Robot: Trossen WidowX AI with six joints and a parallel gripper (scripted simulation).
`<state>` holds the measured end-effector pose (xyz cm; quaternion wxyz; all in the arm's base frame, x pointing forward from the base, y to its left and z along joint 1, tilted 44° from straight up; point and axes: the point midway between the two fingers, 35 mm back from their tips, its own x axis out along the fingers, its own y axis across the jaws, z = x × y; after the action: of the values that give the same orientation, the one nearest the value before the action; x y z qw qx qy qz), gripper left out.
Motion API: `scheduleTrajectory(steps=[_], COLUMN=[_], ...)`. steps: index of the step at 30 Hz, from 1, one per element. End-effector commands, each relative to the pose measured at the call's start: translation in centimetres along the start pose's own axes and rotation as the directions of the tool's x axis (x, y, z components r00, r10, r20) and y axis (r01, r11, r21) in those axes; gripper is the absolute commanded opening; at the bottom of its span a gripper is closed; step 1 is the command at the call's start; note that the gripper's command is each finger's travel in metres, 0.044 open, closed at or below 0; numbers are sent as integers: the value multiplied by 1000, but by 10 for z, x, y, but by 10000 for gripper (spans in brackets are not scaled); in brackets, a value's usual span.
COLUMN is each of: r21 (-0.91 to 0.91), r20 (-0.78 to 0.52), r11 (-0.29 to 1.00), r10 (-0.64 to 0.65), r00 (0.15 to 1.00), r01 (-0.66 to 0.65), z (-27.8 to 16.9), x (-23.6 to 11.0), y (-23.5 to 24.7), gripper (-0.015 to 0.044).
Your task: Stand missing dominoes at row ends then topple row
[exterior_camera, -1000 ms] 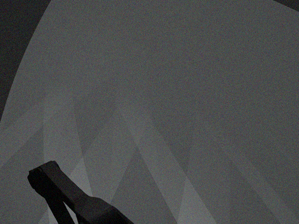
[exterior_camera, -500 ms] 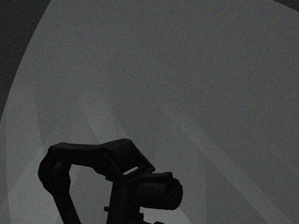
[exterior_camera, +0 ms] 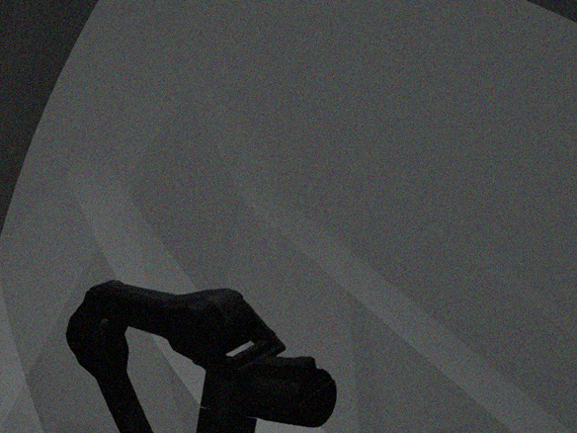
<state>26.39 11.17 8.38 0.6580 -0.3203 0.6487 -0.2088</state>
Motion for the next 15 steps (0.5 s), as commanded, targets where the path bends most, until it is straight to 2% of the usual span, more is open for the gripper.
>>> scheduleTrajectory(steps=[1, 3, 5, 15], r21=[633, 768, 810, 810], r20=[-3, -5, -5, -5], r11=[774, 640, 587, 587], r10=[2, 3, 3, 3], r00=[1000, 1000, 1000, 1000], r01=[0, 2, 2, 2], z=[-13, -17, -19, -19], x=[26, 33, 36, 36], y=[-12, -14, -15, -15], gripper=[46, 0, 0, 0])
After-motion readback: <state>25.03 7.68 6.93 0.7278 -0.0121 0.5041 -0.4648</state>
